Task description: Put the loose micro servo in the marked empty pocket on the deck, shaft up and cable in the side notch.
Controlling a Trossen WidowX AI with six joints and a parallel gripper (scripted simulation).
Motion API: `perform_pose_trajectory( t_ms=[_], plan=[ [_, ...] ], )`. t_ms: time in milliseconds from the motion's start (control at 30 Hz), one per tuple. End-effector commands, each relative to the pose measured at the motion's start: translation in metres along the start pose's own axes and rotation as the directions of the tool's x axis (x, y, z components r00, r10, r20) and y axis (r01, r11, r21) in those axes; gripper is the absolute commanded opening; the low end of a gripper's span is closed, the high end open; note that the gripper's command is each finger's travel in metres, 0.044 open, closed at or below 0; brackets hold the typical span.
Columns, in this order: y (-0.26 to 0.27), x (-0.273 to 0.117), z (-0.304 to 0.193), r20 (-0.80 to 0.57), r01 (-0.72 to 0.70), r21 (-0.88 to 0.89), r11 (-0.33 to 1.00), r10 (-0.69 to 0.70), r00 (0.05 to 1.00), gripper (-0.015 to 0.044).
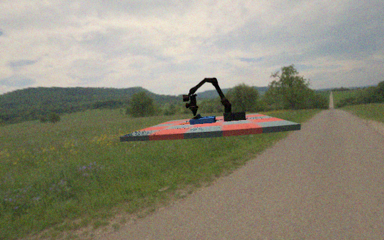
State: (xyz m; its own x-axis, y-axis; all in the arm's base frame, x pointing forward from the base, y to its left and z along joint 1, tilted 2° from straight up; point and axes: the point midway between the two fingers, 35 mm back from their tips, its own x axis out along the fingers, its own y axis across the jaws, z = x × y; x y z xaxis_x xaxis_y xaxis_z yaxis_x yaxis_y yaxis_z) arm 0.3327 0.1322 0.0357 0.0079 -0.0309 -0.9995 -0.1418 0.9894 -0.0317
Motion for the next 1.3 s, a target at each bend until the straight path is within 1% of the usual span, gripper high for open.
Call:
perform_pose_trajectory(
  t_ms=[0, 100, 167, 267, 400, 433, 500, 567, 800, 867, 1033, 1267],
  plan=[
    [0.0, -0.013, 0.0, 0.01, -0.002, -0.003, 1.0, 0.002, 1.0, 0.0187],
    [0.0, -0.013, 0.001, 0.01, -0.002, -0.003, 1.0, 0.003, 1.0, 0.0187],
    [0.001, -0.015, -0.004, 0.012, -0.003, 0.0, 1.0, 0.003, 1.0, 0.024],
    [0.003, -0.03, -0.024, 0.011, -0.004, -0.001, 1.0, 0.004, 1.0, 0.0319],
    [0.004, -0.057, -0.065, 0.006, -0.003, -0.002, 1.0, 0.003, 1.0, 0.0424],
    [0.003, -0.063, -0.077, 0.005, -0.003, -0.002, 1.0, 0.003, 1.0, 0.044],
    [0.002, -0.072, -0.099, 0.003, -0.003, -0.003, 1.0, 0.003, 1.0, 0.044],
    [0.001, -0.075, -0.107, 0.002, -0.003, -0.003, 1.0, 0.003, 1.0, 0.044],
    [0.001, -0.077, -0.106, 0.003, -0.003, -0.003, 1.0, 0.003, 1.0, 0.044],
    [0.001, -0.086, -0.105, 0.005, -0.003, -0.004, 1.0, 0.003, 1.0, 0.044],
    [0.0, -0.124, -0.104, 0.012, -0.004, -0.006, 1.0, 0.004, 1.0, 0.044],
    [-0.001, -0.126, -0.104, 0.013, -0.004, -0.006, 1.0, 0.004, 1.0, 0.044]
  ],
)
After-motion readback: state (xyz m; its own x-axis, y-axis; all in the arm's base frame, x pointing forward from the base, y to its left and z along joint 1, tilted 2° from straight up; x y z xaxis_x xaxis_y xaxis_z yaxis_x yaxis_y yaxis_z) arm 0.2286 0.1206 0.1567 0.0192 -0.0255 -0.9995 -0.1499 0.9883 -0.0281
